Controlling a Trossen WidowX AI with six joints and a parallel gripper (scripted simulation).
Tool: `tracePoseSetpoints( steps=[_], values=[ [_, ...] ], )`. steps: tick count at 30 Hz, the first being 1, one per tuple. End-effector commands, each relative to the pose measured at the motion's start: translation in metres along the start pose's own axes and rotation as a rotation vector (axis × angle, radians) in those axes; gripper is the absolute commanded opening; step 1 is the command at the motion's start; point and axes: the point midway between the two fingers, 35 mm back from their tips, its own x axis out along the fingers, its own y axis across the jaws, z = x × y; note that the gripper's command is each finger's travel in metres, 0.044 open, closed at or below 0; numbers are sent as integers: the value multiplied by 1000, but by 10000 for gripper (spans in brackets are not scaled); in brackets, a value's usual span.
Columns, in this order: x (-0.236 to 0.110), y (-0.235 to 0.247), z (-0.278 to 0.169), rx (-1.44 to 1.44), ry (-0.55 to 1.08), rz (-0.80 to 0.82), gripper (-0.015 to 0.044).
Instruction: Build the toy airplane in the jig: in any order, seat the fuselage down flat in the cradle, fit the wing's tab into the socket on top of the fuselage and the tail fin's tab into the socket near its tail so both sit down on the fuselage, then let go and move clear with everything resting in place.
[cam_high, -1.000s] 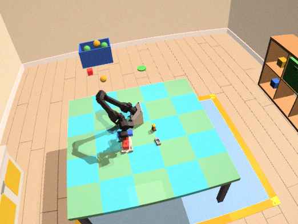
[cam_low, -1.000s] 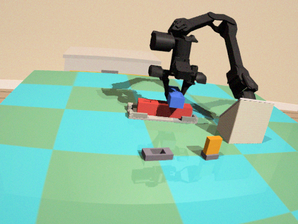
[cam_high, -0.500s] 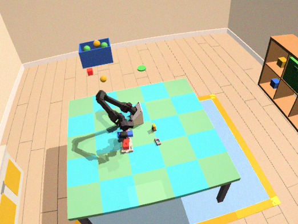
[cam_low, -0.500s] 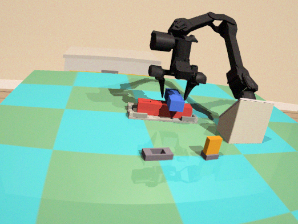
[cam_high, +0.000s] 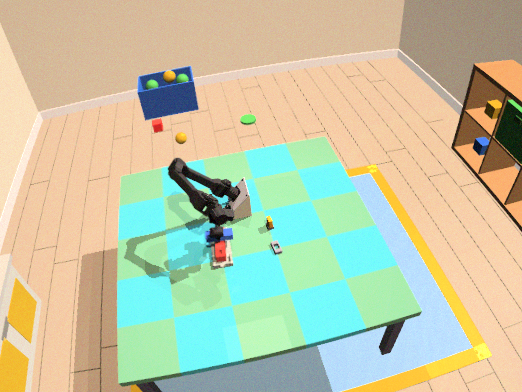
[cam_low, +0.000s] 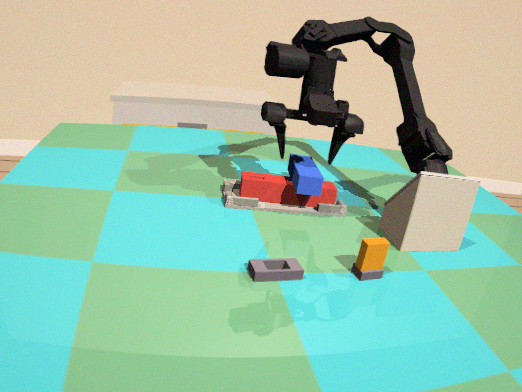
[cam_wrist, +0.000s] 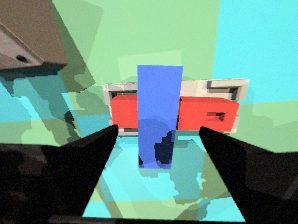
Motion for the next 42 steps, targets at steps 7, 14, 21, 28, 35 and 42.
tracePoseSetpoints(
  steps=[7,14,21,28,35,42],
  values=[
    [-60,-2,1,3,1,-6,440],
    [-59,-2,1,236,1,-6,440],
    [-57,-3,1,908,-1,-6,440],
    [-56,-3,1,1333,-3,-6,440],
    [-56,-3,1,1333,-3,-6,440],
    [-56,-3,1,1333,-3,-6,440]
  ],
)
